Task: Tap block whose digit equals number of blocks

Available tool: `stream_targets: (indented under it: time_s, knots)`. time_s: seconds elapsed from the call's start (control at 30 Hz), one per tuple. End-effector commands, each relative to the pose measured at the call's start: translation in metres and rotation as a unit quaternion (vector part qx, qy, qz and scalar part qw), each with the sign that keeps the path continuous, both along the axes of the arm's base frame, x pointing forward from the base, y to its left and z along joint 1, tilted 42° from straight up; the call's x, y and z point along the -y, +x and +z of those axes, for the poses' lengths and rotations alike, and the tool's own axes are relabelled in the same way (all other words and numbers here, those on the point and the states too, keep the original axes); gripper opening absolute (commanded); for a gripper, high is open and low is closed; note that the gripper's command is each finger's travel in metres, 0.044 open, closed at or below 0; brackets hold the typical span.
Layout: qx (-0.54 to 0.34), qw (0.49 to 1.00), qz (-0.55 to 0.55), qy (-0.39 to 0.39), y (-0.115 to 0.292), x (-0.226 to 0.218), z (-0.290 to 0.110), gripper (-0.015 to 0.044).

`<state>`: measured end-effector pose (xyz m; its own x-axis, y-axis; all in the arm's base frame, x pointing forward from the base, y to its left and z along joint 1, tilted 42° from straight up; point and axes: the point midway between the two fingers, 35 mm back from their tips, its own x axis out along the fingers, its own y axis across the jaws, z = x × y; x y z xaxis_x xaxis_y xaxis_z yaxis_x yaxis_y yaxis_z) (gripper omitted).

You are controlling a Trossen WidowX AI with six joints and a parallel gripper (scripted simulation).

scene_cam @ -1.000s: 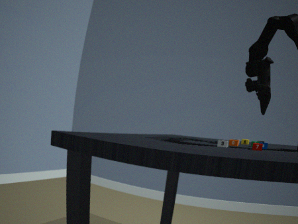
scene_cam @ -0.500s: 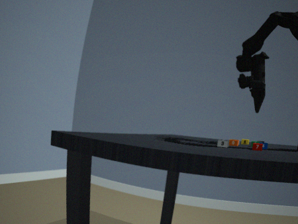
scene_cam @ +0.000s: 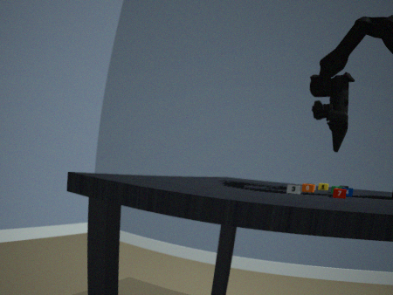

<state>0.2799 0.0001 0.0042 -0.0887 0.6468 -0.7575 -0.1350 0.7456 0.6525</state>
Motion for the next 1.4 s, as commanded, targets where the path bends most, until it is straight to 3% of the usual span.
stream_targets:
  time_s: [0.0,0.33,1.37]
  knots:
    - [-0.014,1.0,0.006,0.008,-0.012,-0.039,-0.039,0.0269]
    - [-0.014,1.0,0.007,0.009,-0.015,-0.048,-0.048,0.002]
    - [-0.014,1.0,0.007,0.01,-0.019,-0.068,-0.07,0.002]
